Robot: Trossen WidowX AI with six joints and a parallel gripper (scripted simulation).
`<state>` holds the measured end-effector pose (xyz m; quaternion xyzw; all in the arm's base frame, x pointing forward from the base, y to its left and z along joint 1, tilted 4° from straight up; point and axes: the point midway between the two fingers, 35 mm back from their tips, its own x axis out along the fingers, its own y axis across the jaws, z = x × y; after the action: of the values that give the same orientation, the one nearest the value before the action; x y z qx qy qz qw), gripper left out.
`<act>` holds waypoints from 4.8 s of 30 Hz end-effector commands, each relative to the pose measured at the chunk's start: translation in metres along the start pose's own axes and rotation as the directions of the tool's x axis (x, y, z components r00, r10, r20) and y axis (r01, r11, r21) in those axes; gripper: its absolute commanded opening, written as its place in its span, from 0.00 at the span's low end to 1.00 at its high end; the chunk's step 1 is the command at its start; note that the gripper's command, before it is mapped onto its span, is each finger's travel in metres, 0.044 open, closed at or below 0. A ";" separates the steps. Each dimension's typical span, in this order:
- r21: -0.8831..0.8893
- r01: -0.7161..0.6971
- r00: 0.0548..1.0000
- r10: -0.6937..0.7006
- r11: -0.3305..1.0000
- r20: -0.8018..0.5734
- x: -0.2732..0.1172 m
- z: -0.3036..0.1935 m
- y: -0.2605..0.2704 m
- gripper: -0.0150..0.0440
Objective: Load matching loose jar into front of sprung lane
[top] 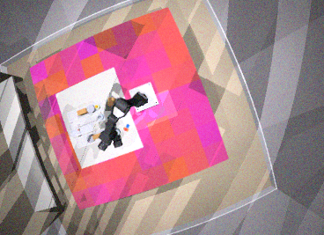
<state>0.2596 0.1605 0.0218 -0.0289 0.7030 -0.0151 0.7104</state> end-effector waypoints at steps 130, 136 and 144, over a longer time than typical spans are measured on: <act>0.041 -0.001 1.000 0.000 0.999 0.025 -0.013 0.060 -0.152 0.25; 0.041 -0.001 1.000 0.000 0.999 0.026 -0.013 0.063 -0.152 0.25; 0.041 -0.001 1.000 0.000 0.999 0.026 -0.014 0.066 -0.152 0.25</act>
<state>0.3151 0.0110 0.0408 -0.0127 0.7088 -0.0307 0.7046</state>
